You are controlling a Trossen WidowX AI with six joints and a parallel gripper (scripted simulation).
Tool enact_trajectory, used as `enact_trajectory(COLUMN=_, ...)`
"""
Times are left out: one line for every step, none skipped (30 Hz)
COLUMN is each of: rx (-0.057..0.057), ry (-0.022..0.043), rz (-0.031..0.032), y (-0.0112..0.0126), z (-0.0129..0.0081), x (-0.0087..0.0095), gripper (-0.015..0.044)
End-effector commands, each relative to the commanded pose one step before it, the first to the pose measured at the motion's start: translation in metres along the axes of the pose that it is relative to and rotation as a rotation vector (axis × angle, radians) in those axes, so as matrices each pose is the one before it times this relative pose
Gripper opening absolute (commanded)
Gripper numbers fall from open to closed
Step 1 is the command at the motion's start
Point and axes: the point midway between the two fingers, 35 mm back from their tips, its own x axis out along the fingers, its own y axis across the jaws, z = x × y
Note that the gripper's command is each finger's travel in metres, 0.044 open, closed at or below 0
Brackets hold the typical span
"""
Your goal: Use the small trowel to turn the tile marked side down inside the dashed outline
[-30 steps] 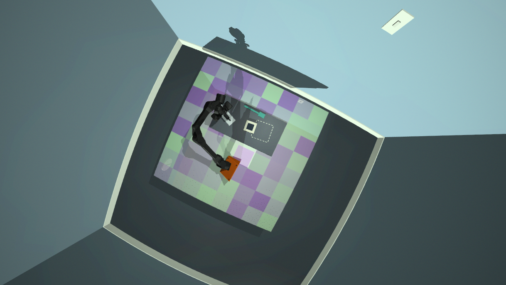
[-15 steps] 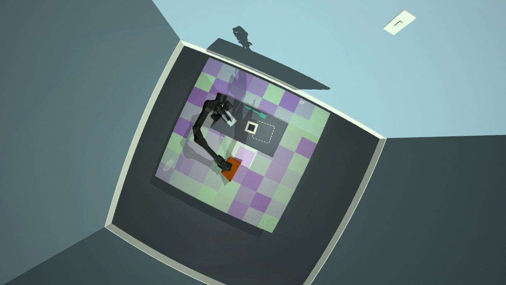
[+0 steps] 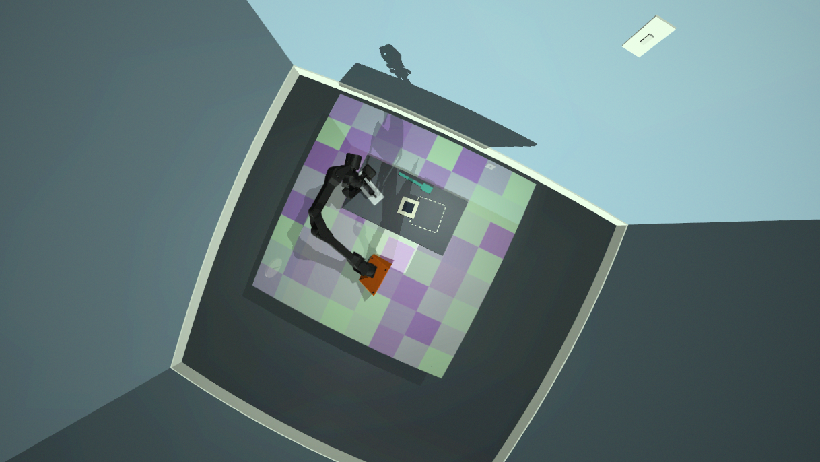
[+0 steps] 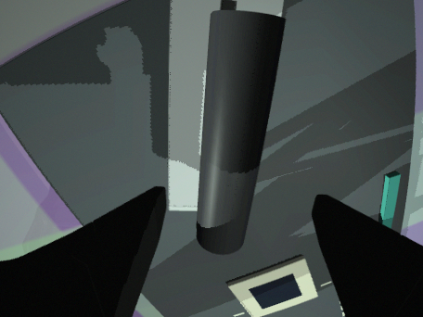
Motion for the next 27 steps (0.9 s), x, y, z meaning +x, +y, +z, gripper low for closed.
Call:
enact_trajectory(rx=-0.011, ry=0.04981, rz=-0.09267, y=0.00751, z=-0.00044, x=0.01038, gripper=0.03)
enact_trajectory(rx=-0.0016, ry=0.00952, rz=-0.02686, y=0.00155, z=-0.00021, x=0.00204, gripper=0.03)
enact_trajectory(rx=-0.001, ry=0.00827, rz=-0.02739, y=0.00158, z=-0.00017, x=0.00186, gripper=0.03)
enact_trajectory(rx=-0.0004, ry=0.00701, rz=-0.02787, y=0.00161, z=-0.00014, x=0.00167, gripper=0.03)
enact_trajectory(rx=0.0002, ry=0.00575, rz=-0.0283, y=0.00163, z=-0.00012, x=0.00149, gripper=0.03)
enact_trajectory(rx=0.0008, ry=0.00449, rz=-0.02868, y=0.00166, z=-0.0001, x=0.0013, gripper=0.03)
enact_trajectory(rx=0.0015, ry=0.00324, rz=-0.029, y=0.00168, z=-0.0001, x=0.00111, gripper=0.03)
enact_trajectory(rx=0.0022, ry=0.00199, rz=-0.02927, y=0.0017, z=-0.0001, x=0.00092, gripper=0.03)
enact_trajectory(rx=0.0029, ry=0.00075, rz=-0.02949, y=0.00171, z=-0.00011, x=0.00072, gripper=0.03)
enact_trajectory(rx=0.0037, ry=-0.00047, rz=-0.02965, y=0.00173, z=-0.00012, x=0.00053, gripper=0.03)
enact_trajectory(rx=0.0044, ry=-0.00168, rz=-0.02976, y=0.00173, z=-0.00015, x=0.00033, gripper=0.03)
enact_trajectory(rx=-0.0017, ry=0.00032, rz=-0.02545, y=0.00158, z=-0.00086, x=0.00005, gripper=0.03)
enact_trajectory(rx=0.0002, ry=-0.00083, rz=-0.02329, y=0.00141, z=-0.00067, x=-0.00006, gripper=0.03)
enact_trajectory(rx=0.0008, ry=-0.00146, rz=-0.02332, y=0.00139, z=-0.00068, x=-0.00017, gripper=0.03)
enact_trajectory(rx=0.0025, ry=-0.00258, rz=-0.02317, y=0.00135, z=-0.00055, x=-0.00027, gripper=0.03)
enact_trajectory(rx=0.0042, ry=-0.00364, rz=-0.02299, y=0.00132, z=-0.00045, x=-0.00037, gripper=0.03)
enact_trajectory(rx=0.0048, ry=-0.00427, rz=-0.02294, y=0.0013, z=-0.00048, x=-0.00048, gripper=0.03)
enact_trajectory(rx=0.0063, ry=-0.00528, rz=-0.02269, y=0.00126, z=-0.00039, x=-0.00058, gripper=0.03)
enact_trajectory(rx=0.007, ry=-0.00593, rz=-0.02257, y=0.00124, z=-0.00042, x=-0.00069, gripper=0.03)
enact_trajectory(rx=0.0083, ry=-0.00685, rz=-0.02228, y=0.0012, z=-0.00036, x=-0.00078, gripper=0.03)
enact_trajectory(rx=0.0092, ry=-0.00754, rz=-0.02207, y=0.00117, z=-0.00036, x=-0.00089, gripper=0.03)
enact_trajectory(rx=0.0139, ry=-0.01028, rz=-0.02375, y=0.00124, z=-0.00009, x=-0.00107, gripper=0.03)
enact_trajectory(rx=0.0156, ry=-0.01178, rz=-0.02502, y=0.00129, z=-0.00016, x=-0.00129, gripper=0.03)
enact_trajectory(rx=0.0164, ry=-0.01259, rz=-0.02464, y=0.00125, z=-0.00024, x=-0.00145, gripper=0.03)
enact_trajectory(rx=0.0171, ry=-0.01331, rz=-0.02416, y=0.00119, z=-0.00031, x=-0.00159, gripper=0.03)
enact_trajectory(rx=0.0142, ry=-0.01117, rz=-0.01902, y=0.00091, z=-0.0003, x=-0.00138, gripper=0.03)
enact_trajectory(rx=0.0088, ry=-0.00692, rz=-0.01127, y=0.00052, z=-0.00021, x=-0.00087, gripper=0.03)
